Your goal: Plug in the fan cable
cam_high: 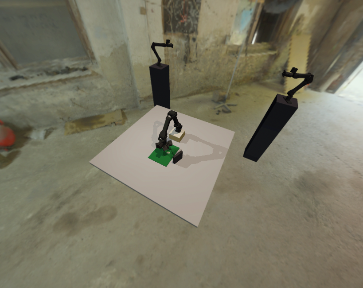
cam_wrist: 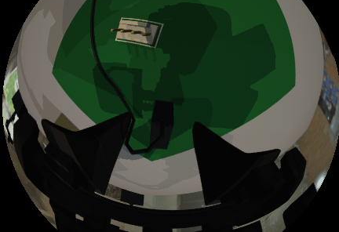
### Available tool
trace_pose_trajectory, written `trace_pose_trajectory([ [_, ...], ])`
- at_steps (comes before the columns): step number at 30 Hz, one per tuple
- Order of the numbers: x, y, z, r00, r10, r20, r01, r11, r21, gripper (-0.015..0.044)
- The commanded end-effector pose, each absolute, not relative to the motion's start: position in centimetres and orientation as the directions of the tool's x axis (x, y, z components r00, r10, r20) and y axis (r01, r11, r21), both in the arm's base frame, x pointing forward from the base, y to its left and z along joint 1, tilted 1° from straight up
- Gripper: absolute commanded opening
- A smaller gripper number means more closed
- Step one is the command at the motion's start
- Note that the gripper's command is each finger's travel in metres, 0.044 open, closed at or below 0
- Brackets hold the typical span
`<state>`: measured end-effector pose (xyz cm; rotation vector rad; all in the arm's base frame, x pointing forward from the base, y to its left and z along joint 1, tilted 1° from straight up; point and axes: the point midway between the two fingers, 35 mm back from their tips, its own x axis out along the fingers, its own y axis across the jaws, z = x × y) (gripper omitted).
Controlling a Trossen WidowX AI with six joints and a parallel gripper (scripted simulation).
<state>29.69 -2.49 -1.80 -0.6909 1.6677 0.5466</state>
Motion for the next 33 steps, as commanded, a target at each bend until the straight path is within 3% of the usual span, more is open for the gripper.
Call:
trace_pose_trajectory([
  [1,29.71,-2.49,-1.77,-0.133,-0.149,-0.980,-0.700,0.714,-0.013,0.0236],
  [29,29.71,-2.49,-1.77,-0.133,-0.149,-0.980,-0.700,0.714,-0.013,0.0050],
  [31,29.74,-2.50,-1.58,-0.133,-0.149,-0.980,-0.700,0.714,-0.013,0.0000],
  [33,29.80,-2.51,-1.03,-0.134,-0.149,-0.980,-0.700,0.714,-0.013,0.0000],
])
